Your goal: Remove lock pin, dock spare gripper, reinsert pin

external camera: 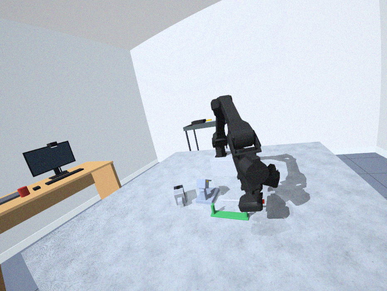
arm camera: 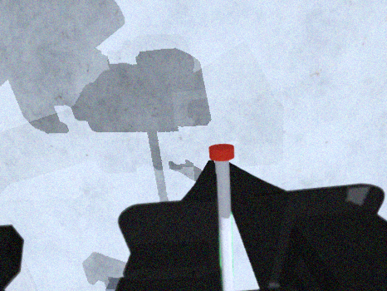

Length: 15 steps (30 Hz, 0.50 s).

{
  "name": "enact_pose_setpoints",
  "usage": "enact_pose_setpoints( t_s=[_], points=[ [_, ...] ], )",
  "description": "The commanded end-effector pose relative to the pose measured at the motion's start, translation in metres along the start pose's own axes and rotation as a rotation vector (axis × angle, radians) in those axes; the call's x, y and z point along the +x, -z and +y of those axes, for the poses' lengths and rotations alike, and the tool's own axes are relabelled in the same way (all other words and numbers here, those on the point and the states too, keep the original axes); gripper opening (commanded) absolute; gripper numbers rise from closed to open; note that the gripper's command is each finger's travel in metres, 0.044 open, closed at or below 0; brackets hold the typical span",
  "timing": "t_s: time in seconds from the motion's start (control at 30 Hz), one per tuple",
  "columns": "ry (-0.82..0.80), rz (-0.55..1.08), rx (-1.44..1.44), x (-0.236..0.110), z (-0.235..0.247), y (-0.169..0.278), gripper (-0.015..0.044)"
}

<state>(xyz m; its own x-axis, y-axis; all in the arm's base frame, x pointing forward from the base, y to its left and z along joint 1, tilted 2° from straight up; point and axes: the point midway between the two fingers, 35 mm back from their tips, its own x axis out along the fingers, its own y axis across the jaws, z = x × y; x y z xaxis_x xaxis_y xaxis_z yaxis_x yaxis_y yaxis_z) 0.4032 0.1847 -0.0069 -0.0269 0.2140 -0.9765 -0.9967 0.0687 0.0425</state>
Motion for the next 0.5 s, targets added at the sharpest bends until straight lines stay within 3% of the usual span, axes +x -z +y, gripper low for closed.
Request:
enact_pose_setpoints(
  t_s=[0.0,0.47],
  points=[
    [-0.002,0.001,0.004,0.007,0.000,0.001,0.0000],
    [0.005,-0.003,0.003,0.024,-0.001,0.004,0.0000]
  ],
)
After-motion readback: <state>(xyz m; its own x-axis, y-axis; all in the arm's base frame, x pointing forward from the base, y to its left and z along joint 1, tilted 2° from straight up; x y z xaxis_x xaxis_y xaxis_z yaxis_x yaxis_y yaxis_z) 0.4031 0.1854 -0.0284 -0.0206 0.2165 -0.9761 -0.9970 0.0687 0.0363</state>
